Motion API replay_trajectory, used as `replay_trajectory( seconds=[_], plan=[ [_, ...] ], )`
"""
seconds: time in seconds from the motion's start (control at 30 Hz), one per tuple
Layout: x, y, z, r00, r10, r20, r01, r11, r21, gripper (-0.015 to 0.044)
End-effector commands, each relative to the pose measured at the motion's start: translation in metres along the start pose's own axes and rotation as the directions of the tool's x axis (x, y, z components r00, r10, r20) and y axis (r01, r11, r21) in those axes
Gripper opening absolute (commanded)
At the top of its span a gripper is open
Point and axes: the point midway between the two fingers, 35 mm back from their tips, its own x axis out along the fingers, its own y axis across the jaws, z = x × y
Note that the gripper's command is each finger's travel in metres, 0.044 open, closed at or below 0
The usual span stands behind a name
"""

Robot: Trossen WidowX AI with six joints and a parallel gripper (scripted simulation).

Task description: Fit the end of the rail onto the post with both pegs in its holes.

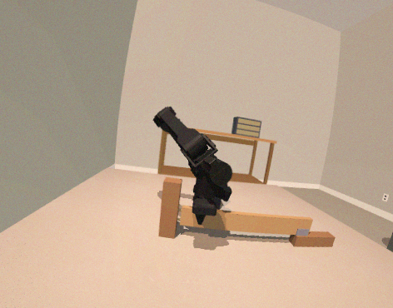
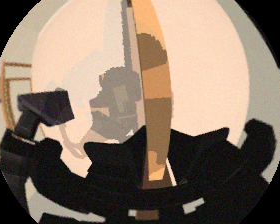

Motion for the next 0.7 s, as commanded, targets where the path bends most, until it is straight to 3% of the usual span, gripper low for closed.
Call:
replay_trajectory(
  seconds=[0.0,0.67],
  plan=[
    [-0.0002,0.0011,0.0005,1.0,0.001,-0.009,-0.001,1.0,-0.001,0.0],
    [0.002,0.0016,0.0032,1.0,0.001,-0.009,-0.001,1.0,-0.001,0.0]
  ],
)
